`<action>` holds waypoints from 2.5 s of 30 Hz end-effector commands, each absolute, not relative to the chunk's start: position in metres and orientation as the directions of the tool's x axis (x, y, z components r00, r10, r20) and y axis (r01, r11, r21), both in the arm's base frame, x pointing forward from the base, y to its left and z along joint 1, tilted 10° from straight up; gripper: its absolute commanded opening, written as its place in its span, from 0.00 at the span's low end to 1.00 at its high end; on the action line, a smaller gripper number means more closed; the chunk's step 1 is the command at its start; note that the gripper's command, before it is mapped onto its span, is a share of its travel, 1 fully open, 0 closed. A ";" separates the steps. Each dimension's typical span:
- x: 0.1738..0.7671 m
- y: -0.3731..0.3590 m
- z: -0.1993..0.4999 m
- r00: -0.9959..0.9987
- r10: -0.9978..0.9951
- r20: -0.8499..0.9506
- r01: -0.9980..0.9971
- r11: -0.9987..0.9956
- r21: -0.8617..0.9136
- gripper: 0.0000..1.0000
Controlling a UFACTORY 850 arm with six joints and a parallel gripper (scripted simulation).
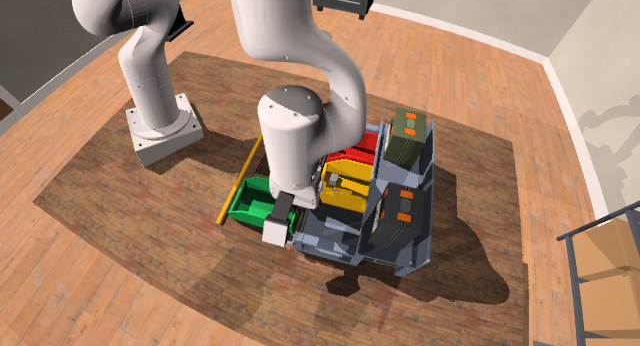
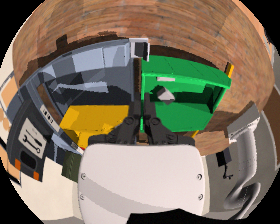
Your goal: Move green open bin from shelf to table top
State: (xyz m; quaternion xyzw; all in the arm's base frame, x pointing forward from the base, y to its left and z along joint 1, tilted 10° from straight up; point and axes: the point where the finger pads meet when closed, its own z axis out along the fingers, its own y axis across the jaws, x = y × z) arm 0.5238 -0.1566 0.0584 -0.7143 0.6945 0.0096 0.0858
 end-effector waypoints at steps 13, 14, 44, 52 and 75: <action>0.525 -0.156 0.054 0.035 -0.991 -0.132 -0.994 -0.020 -0.111 0.00; 0.525 -0.156 0.054 0.035 -0.991 -0.132 -0.994 -0.020 -0.111 0.00; 0.525 -0.156 0.054 0.035 -0.991 -0.132 -0.994 -0.020 -0.111 0.33; 0.525 -0.156 0.054 0.035 -0.991 -0.132 -0.994 -0.020 -0.111 0.33; 0.525 -0.156 0.054 0.035 -0.991 -0.132 -0.994 -0.020 -0.111 0.33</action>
